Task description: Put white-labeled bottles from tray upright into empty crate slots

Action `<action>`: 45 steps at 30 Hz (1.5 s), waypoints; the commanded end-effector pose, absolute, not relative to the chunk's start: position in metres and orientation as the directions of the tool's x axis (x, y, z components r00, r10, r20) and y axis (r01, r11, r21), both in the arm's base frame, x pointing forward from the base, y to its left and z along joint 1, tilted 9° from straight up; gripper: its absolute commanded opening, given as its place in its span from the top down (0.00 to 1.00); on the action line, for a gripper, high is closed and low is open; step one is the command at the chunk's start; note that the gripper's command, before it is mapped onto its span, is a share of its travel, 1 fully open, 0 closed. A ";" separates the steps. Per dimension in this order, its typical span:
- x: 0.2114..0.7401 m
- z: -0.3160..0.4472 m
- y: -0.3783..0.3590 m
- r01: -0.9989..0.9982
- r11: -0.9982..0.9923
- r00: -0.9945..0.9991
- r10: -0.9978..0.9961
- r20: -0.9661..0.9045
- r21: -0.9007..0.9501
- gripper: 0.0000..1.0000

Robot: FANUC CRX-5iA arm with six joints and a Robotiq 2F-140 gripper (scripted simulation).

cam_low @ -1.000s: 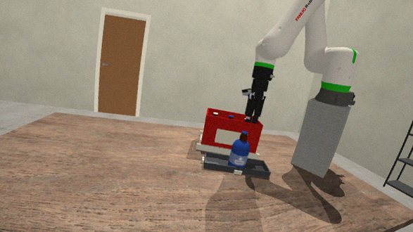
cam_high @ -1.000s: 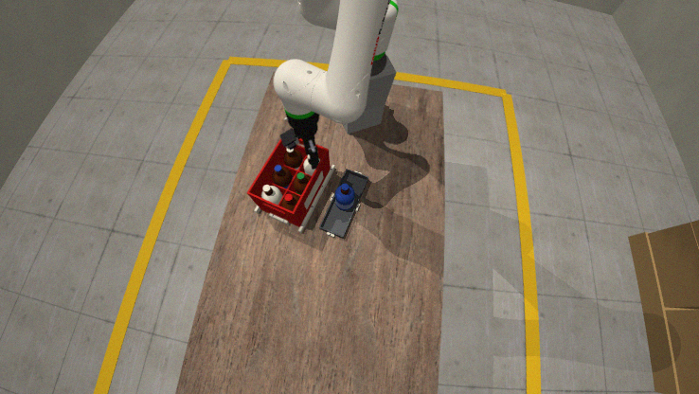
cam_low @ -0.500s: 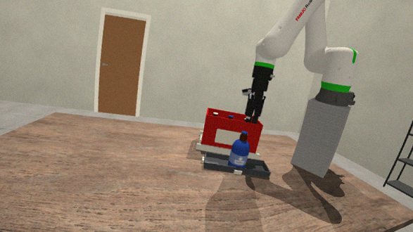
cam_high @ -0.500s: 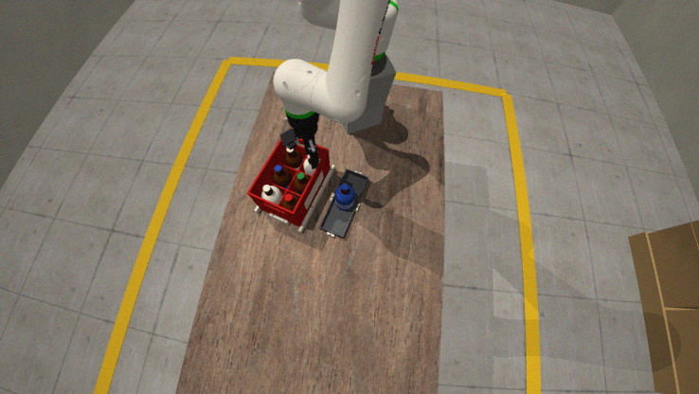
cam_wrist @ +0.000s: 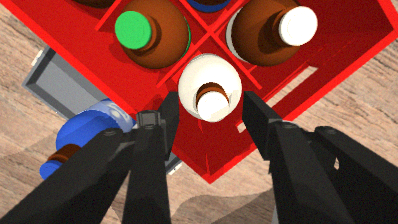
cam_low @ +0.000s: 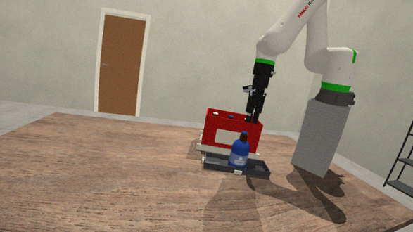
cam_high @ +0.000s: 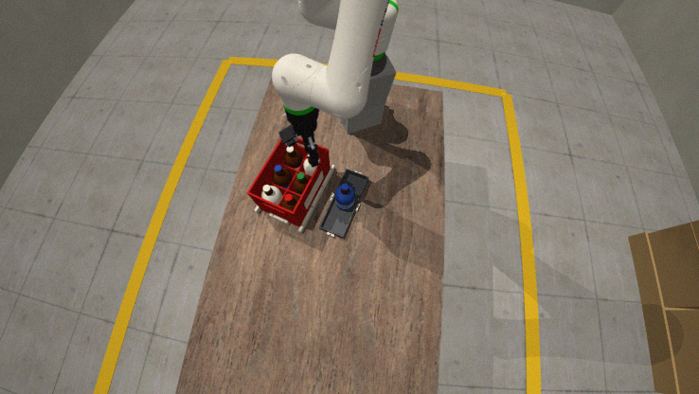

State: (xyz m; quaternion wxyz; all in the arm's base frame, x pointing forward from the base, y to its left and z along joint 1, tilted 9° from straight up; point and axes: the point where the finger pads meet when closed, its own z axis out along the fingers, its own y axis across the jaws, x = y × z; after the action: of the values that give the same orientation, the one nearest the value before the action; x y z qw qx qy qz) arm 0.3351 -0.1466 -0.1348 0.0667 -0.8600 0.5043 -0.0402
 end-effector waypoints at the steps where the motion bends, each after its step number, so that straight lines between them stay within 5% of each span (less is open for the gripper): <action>1: 0.335 -0.128 -0.147 -0.862 -0.483 0.488 -0.873 0.003 -0.156 0.56; 43: 0.325 -0.059 -0.152 -0.862 -0.483 0.488 -0.873 0.003 -0.156 0.56; 44: 0.325 -0.059 -0.152 -0.862 -0.483 0.488 -0.873 0.003 -0.156 0.90; 45: 0.325 -0.059 -0.152 -0.862 -0.483 0.488 -0.873 0.003 -0.156 0.90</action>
State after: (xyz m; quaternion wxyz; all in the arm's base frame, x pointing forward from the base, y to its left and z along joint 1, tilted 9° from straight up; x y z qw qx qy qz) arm 0.3245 -0.1521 -0.0594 0.0667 -0.8600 0.5043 -0.0401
